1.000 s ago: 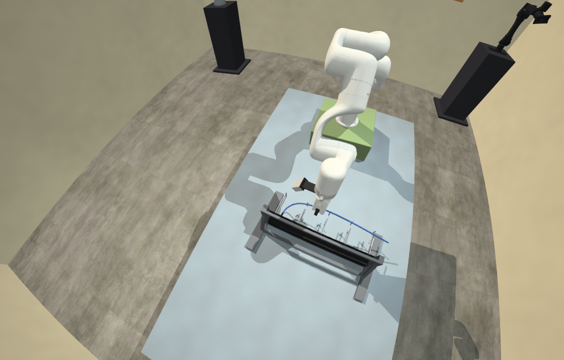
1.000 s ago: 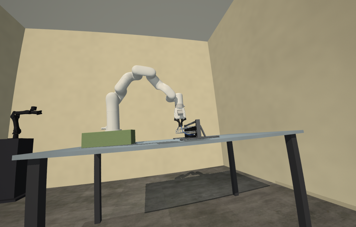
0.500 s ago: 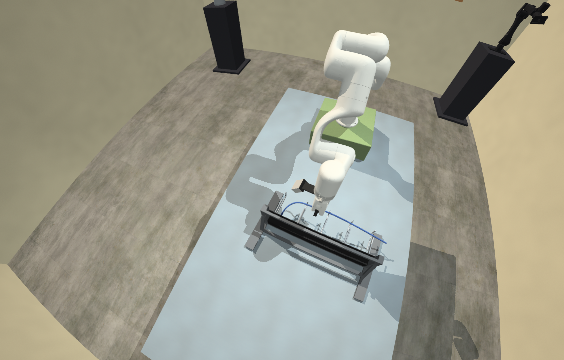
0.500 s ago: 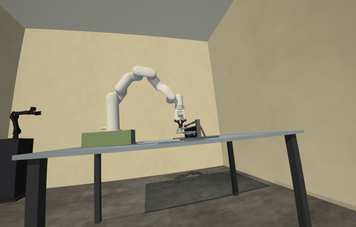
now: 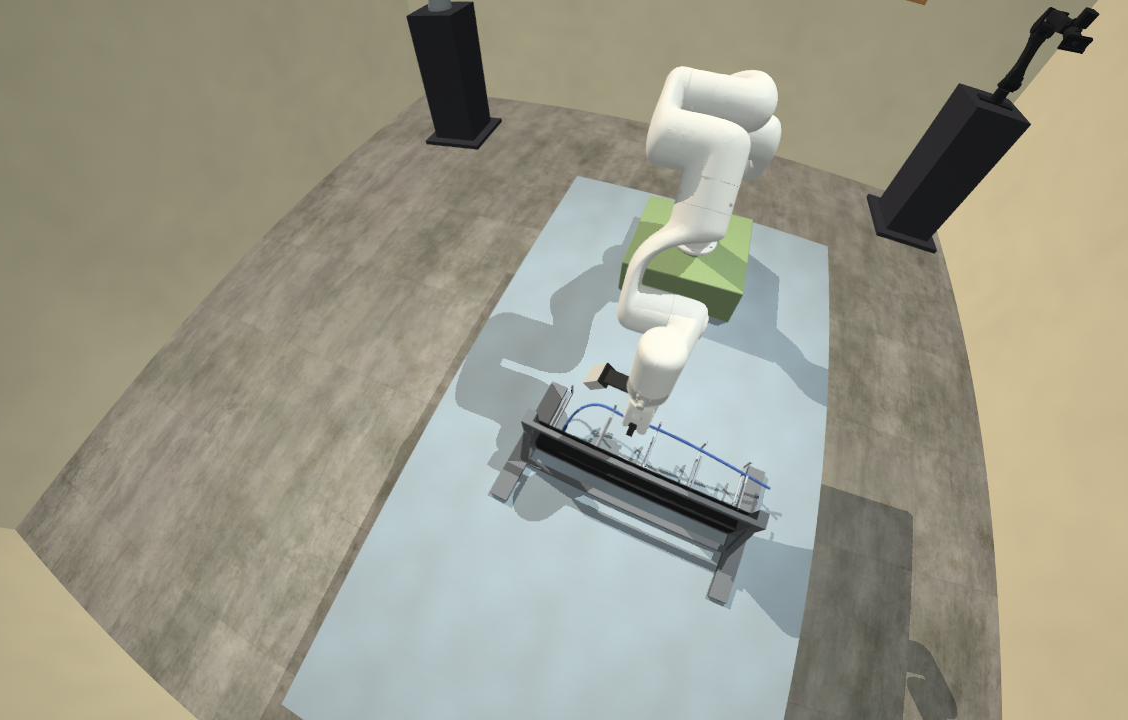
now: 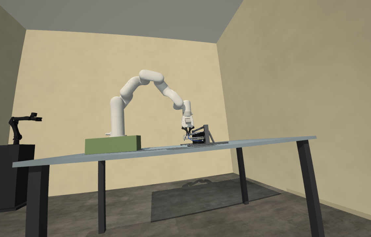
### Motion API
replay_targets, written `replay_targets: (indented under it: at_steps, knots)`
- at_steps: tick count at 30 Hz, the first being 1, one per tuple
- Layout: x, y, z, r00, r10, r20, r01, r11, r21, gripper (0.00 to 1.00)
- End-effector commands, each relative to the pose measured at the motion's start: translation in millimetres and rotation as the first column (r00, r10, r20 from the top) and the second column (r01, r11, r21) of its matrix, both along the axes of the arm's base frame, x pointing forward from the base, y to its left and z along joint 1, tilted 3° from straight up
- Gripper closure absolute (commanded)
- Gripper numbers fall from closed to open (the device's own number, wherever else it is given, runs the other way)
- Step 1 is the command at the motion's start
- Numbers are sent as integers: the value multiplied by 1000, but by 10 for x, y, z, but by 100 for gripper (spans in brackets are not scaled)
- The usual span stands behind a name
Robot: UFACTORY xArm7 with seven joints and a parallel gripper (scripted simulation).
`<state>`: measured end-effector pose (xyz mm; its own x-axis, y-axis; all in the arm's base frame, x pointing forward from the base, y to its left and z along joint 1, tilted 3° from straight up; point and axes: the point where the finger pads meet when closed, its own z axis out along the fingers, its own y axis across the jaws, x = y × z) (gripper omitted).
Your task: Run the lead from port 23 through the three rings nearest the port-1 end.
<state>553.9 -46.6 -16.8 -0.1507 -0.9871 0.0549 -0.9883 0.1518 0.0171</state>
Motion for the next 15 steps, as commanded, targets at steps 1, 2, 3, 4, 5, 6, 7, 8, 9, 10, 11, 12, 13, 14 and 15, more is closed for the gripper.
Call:
replay_targets:
  at_steps: [1,2,3,4,5,6,7,8,9,10,11,12,13,14,15]
  knots:
    - [19,-5,-12,1000,0,5,0,1000,0,100]
    - [19,-5,-23,1000,0,5,0,1000,0,100]
    - [19,-5,-23,1000,0,5,0,1000,0,100]
    - [19,-5,-23,1000,0,5,0,1000,0,100]
    - [19,-6,-34,1000,0,5,0,1000,0,100]
    - [19,-6,-45,1000,0,5,0,1000,0,100]
    - [19,-7,-56,1000,0,5,0,1000,0,100]
    - [18,-7,-67,1000,0,5,0,1000,0,100]
    - [18,-8,-77,1000,0,5,0,1000,0,100]
    - [18,-9,-87,1000,0,5,0,1000,0,100]
    - [18,-9,-96,1000,0,5,0,1000,0,100]
    - [18,-10,-106,1000,0,5,0,1000,0,100]
    - [17,-10,-115,1000,0,5,0,1000,0,100]
    - [17,-10,-124,1000,0,5,0,1000,0,100]
    - [17,-11,-132,1000,0,5,0,1000,0,100]
